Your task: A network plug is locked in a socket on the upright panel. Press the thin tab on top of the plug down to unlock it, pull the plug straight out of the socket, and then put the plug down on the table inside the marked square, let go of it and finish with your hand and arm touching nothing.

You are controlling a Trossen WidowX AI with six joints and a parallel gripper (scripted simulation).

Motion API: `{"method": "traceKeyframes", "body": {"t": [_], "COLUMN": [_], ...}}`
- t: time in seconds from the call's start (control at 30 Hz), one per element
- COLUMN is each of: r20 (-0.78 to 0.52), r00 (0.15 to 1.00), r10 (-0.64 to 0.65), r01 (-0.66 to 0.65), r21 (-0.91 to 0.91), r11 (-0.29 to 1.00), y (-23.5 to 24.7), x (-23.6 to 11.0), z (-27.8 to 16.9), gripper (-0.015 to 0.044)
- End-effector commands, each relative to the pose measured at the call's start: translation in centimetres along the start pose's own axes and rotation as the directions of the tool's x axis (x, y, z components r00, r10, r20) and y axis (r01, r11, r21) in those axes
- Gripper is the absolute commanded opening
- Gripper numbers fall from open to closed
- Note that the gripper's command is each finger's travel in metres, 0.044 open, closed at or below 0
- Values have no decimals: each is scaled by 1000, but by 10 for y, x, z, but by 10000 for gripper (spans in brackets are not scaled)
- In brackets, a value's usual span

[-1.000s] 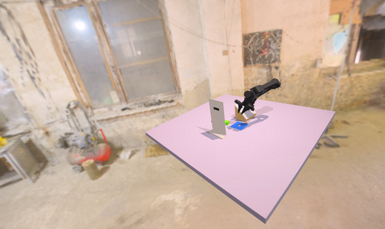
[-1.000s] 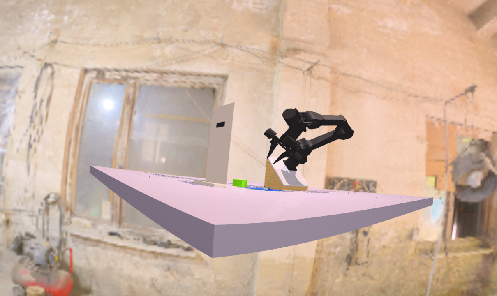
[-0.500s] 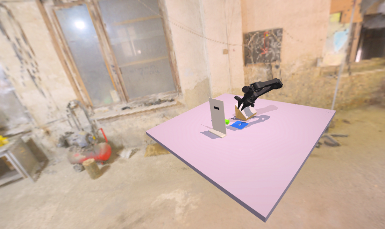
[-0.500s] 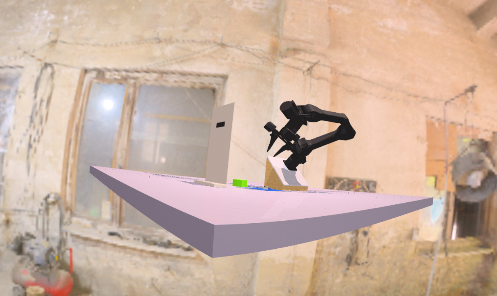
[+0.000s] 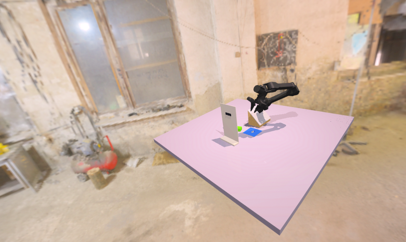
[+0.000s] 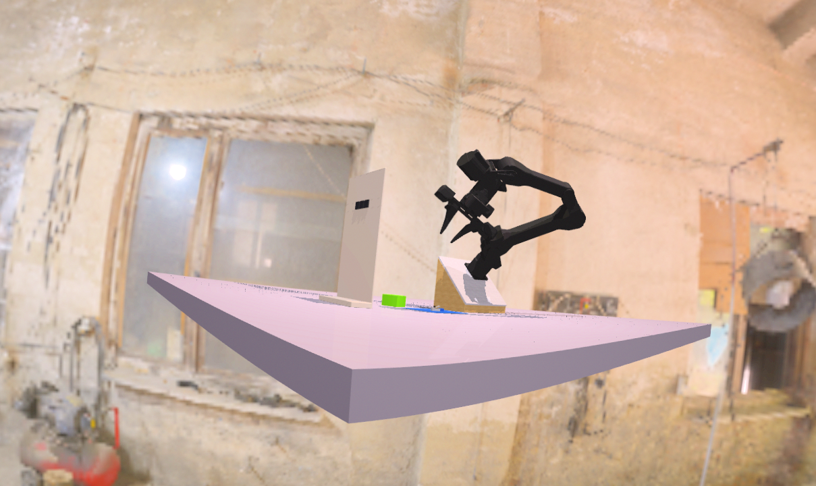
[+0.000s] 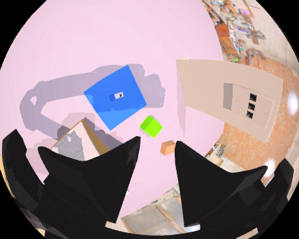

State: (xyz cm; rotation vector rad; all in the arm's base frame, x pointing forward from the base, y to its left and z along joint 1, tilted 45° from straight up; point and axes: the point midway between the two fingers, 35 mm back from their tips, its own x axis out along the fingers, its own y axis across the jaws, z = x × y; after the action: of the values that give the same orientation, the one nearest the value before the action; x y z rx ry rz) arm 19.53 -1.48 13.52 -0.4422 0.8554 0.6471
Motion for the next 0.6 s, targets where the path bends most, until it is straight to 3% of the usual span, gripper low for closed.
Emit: {"method": "traceKeyframes", "body": {"t": [0.0,0.43,0.57], "r20": [11,30,30], "r00": [1000,999,999], "r10": [-4,-13,-13], "r01": [4,13,13], "r21": [-5,0,0], "r11": [1000,1000,1000], "y": [-8,-21,-21], "x": [-12,-37,-37], "z": [2,1,1], "gripper": [156,156,261]}}
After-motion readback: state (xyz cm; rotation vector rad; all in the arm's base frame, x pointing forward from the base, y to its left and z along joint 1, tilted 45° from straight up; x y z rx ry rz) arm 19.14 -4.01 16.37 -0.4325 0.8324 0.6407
